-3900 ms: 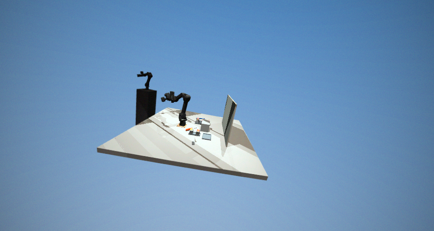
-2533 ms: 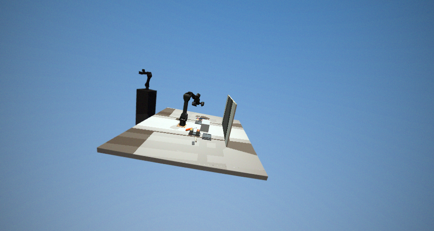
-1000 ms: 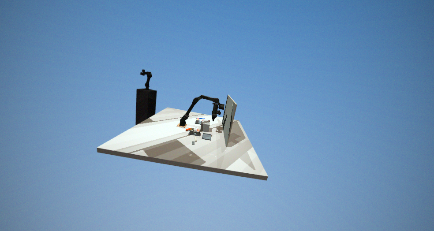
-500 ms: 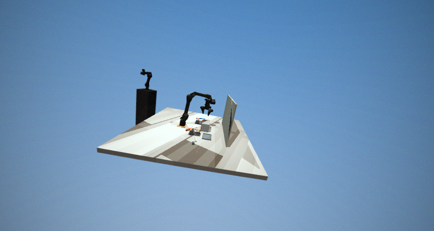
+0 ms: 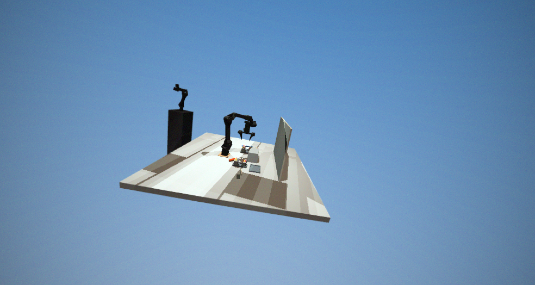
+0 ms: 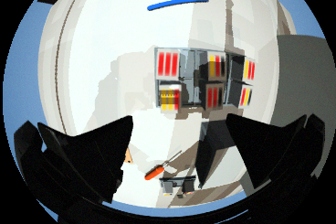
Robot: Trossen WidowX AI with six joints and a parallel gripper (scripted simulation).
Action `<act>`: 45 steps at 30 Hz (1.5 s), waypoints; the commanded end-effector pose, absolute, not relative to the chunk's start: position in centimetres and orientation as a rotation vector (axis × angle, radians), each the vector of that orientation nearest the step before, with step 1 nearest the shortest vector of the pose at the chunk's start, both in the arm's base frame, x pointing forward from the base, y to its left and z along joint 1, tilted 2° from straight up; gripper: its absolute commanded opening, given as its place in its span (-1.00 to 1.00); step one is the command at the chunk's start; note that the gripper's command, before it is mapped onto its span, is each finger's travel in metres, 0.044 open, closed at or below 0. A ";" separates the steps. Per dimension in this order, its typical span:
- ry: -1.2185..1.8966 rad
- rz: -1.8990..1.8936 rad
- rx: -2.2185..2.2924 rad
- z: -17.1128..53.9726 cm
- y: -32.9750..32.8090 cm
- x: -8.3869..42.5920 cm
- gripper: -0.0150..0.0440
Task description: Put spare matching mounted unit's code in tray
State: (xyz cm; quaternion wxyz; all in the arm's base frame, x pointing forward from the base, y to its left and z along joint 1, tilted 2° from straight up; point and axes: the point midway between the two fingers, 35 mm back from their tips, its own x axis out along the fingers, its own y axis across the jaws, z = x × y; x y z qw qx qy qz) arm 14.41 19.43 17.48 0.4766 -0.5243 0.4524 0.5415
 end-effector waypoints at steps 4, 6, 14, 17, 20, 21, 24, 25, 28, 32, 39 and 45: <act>1.100 1.338 -1.292 14.7 19.0 13.9 0.53; 1.101 1.338 -1.292 13.6 18.8 13.8 0.53; 1.101 1.338 -1.292 13.4 18.8 13.7 0.53; 1.101 1.338 -1.292 13.2 18.8 13.8 0.53; 1.101 1.338 -1.292 12.7 18.9 13.8 0.53; 1.101 1.338 -1.292 12.5 18.9 13.8 0.53; 1.101 1.338 -1.292 12.1 19.0 13.9 0.53; 1.101 1.338 -1.292 11.9 19.0 13.9 0.53; 1.101 1.338 -1.292 11.4 19.1 13.9 0.53; 1.100 1.338 -1.292 10.7 19.1 13.9 0.53; 1.100 1.338 -1.291 9.6 19.2 14.0 0.53; 1.101 1.338 -1.291 8.6 19.2 13.9 0.53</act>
